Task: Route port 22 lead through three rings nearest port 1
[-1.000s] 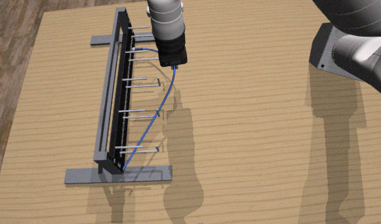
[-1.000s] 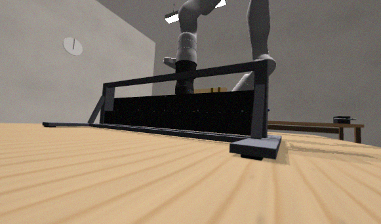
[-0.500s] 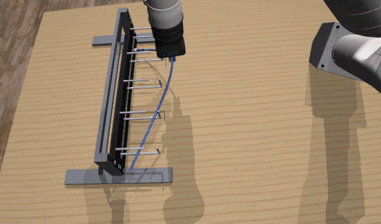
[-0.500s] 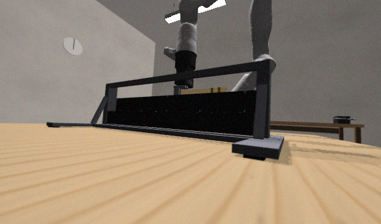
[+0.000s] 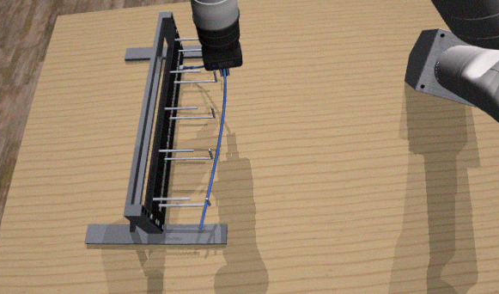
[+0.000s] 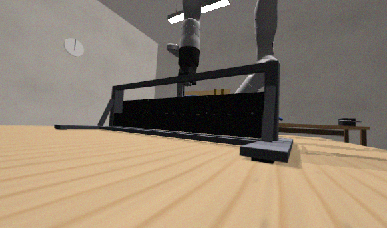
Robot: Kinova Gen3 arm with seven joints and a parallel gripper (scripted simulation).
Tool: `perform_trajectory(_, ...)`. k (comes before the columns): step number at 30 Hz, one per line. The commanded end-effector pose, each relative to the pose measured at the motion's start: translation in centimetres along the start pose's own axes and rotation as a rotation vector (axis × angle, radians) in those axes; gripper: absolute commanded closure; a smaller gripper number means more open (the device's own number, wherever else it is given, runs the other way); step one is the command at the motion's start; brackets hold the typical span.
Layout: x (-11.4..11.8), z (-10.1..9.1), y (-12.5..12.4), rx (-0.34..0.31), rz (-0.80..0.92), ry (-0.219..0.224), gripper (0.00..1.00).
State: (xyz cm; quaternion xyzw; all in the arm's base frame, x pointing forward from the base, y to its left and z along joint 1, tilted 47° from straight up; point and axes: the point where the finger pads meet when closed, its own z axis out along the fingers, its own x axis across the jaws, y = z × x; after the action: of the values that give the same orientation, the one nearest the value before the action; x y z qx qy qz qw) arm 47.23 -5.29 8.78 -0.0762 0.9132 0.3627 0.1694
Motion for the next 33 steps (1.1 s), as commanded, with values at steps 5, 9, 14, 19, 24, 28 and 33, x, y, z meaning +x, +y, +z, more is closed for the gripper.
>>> perform_trajectory(5, 0.2, -0.3, 0.2, -0.002, 0.001, 0.002, 1.0)
perform_trajectory(9, -0.2, -0.3, 0.2, -0.002, 0.009, 0.001, 1.0)
perform_trajectory(14, -2.8, -0.3, 0.3, -0.001, 0.061, 0.001, 1.0)
perform_trajectory(19, -5.3, -0.3, 0.8, -0.001, 0.111, 0.001, 1.0)
perform_trajectory(24, -5.7, -0.3, 0.8, -0.001, 0.119, 0.002, 1.0)
perform_trajectory(28, -5.7, -0.3, 0.8, -0.001, 0.119, 0.002, 1.0)
perform_trajectory(33, -5.7, -0.3, 0.8, -0.001, 0.119, 0.002, 1.0)
